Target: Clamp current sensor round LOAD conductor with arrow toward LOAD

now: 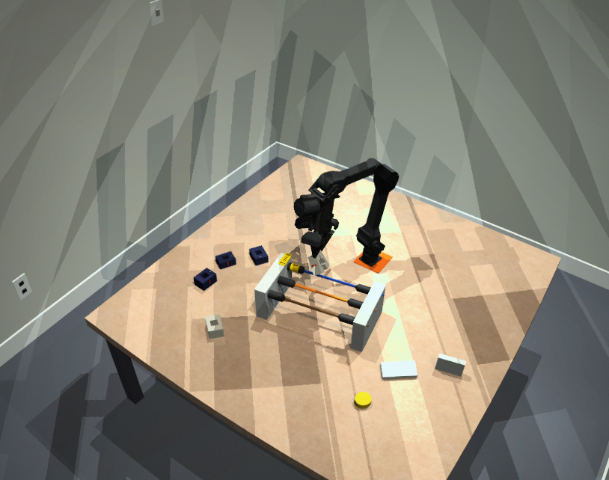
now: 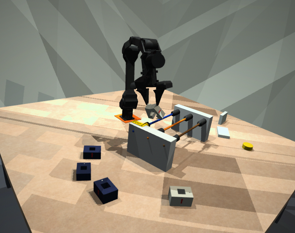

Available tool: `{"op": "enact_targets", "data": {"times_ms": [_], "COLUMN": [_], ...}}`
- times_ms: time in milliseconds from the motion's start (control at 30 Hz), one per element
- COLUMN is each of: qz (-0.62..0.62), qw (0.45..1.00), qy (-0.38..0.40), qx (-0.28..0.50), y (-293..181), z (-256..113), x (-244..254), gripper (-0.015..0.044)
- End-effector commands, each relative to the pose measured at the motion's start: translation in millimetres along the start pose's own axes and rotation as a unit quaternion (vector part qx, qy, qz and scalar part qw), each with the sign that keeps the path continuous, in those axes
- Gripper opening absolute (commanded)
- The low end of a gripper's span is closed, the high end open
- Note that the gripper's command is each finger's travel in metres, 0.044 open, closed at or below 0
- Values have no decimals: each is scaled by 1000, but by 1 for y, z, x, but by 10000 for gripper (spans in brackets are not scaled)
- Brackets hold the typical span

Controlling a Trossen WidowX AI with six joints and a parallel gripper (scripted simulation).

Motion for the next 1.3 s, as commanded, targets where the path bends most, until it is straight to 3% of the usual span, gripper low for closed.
{"op": "enact_targets", "data": {"times_ms": [0,933,1267], "qz": [5,5,3], "qw": [1000,1000,1000], "qy": [0,1,0], "qx": [3,3,4], "y": [-1,-2,-1], "z": [6,50,46], "x": [1,0,0], "gripper": [0,0,0]}}
Point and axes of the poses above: the point midway between the two fingers, 35 mm back from their tips, its own z axis out along the fingers, its own x axis across the jaws, y = z × x, the point moved 3 cm from there along -z, back along the fingers, and after that the axes turned 13 degrees about z, right-handed, at the moved point
